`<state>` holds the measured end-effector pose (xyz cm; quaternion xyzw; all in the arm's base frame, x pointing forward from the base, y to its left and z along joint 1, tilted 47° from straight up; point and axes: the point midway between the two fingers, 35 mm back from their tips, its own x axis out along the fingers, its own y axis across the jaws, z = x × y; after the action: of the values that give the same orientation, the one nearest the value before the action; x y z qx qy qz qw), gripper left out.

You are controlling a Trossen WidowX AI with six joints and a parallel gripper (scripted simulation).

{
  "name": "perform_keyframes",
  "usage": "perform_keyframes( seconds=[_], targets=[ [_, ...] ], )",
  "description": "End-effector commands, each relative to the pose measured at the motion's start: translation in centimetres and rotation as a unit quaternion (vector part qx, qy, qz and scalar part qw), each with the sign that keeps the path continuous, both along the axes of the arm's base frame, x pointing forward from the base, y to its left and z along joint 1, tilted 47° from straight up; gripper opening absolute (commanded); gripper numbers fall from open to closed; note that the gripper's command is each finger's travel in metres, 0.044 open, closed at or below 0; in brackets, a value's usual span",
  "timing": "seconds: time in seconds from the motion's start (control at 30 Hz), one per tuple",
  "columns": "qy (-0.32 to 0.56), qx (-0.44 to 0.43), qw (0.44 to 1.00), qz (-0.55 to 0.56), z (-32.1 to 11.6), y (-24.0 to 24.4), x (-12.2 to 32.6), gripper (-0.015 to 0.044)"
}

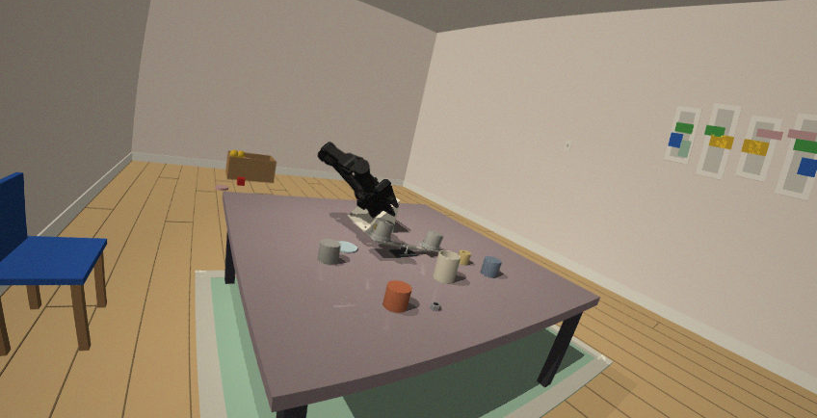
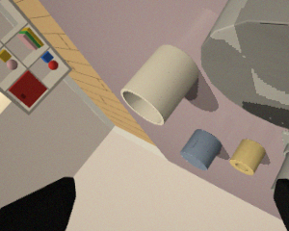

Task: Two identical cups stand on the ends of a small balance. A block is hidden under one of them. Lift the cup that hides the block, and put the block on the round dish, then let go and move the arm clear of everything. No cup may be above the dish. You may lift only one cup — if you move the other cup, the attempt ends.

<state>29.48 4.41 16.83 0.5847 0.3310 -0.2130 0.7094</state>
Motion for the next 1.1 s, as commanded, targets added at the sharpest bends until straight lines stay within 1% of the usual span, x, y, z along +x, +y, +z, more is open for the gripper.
perform_keyframes(
  seconds=[0.0,0.27,0.53,0.8,1.07],
  targets=[
    [0.036,-0.038,0.998,0.026,-1.5,1.1,-0.7,0.0440],
    [0.088,-0.111,0.987,0.077,-3.6,3.0,-2.5,0.0440],
    [0.130,-0.192,0.964,0.133,-5.1,4.5,-4.4,0.0440],
    [0.161,-0.279,0.927,0.191,-6.2,5.6,-6.3,0.0440],
    [0.177,-0.370,0.877,0.249,-6.7,6.4,-8.2,0.0440]
  ],
)
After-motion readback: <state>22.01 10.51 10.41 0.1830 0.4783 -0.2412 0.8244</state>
